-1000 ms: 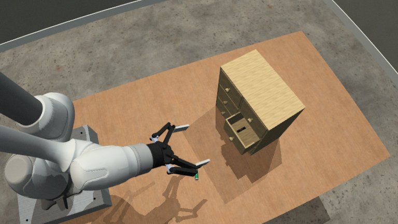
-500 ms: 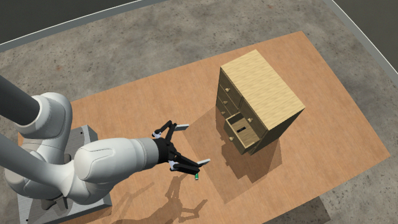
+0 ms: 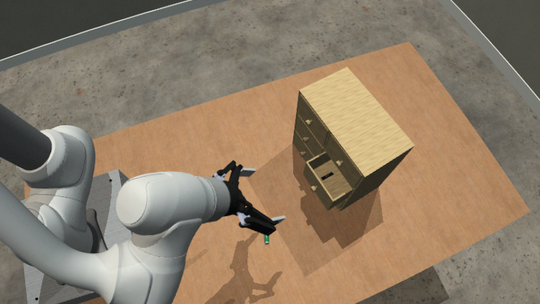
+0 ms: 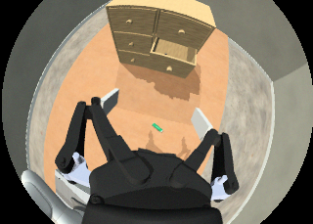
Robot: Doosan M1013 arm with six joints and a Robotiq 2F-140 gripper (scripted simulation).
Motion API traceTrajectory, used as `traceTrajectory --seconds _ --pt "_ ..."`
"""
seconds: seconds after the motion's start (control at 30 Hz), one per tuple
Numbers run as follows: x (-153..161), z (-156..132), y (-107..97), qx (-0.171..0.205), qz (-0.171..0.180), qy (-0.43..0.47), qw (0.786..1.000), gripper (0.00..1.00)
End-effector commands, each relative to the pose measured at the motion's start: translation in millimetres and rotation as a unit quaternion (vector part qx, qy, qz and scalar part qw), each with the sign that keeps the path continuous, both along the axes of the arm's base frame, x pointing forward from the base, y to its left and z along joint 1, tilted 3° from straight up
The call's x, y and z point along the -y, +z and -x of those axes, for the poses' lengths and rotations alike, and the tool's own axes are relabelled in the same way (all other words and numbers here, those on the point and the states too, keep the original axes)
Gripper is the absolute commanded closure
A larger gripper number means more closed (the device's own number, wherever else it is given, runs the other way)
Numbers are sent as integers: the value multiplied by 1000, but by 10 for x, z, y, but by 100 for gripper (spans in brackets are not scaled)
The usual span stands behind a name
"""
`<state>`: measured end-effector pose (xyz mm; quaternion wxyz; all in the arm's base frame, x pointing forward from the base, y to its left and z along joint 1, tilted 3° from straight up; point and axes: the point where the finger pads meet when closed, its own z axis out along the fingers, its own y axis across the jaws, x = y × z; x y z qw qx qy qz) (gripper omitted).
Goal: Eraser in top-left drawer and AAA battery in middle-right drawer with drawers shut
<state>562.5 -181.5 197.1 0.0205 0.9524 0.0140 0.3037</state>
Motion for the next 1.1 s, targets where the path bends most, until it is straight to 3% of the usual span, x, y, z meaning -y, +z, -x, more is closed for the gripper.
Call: traceTrajectory --seconds 0.0,0.2,0.27,0.57,0.77,1.07 --pt "-30 -16 36 -72 4 -11 997 0" --pt "-32 -14 95 -161 5 -16 987 0" --pt "-32 -14 95 -161 5 -16 987 0" --pt "-35 -13 157 -253 5 -21 967 0" --pt "-36 -12 177 -284 6 -22 959 0" --pt "-36 -12 185 -295 6 -23 955 0"
